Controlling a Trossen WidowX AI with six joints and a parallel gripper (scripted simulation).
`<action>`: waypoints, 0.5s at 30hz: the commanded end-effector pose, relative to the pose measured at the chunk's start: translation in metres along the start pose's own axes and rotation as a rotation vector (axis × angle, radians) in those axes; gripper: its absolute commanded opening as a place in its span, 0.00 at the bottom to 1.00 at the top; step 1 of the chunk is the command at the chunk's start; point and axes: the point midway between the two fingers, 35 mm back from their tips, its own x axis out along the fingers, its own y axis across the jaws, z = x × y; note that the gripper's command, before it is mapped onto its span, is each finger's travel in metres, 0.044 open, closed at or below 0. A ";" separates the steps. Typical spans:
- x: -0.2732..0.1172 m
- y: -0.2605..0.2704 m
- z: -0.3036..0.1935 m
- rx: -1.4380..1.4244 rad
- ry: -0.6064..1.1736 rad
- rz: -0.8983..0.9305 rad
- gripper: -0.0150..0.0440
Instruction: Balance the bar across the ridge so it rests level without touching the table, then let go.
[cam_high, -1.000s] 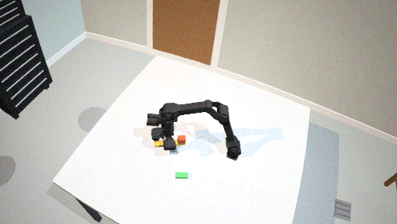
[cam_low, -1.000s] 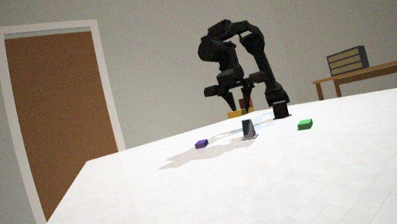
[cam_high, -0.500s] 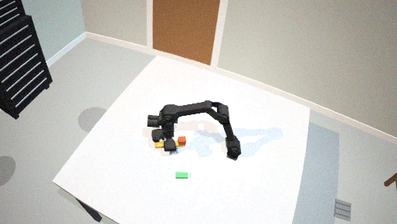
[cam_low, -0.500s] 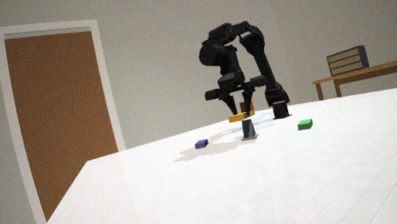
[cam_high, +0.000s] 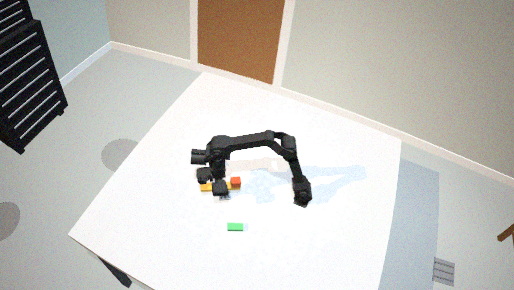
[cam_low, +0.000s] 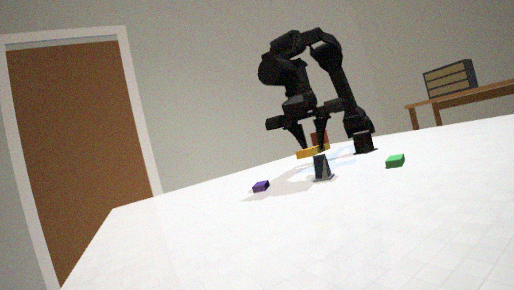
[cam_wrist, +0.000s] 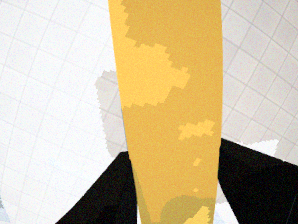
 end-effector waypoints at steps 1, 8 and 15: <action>0.000 0.000 0.000 0.003 -0.001 0.001 0.25; 0.001 0.000 0.000 0.003 -0.001 0.001 0.25; 0.002 0.000 0.000 0.003 -0.001 0.001 0.25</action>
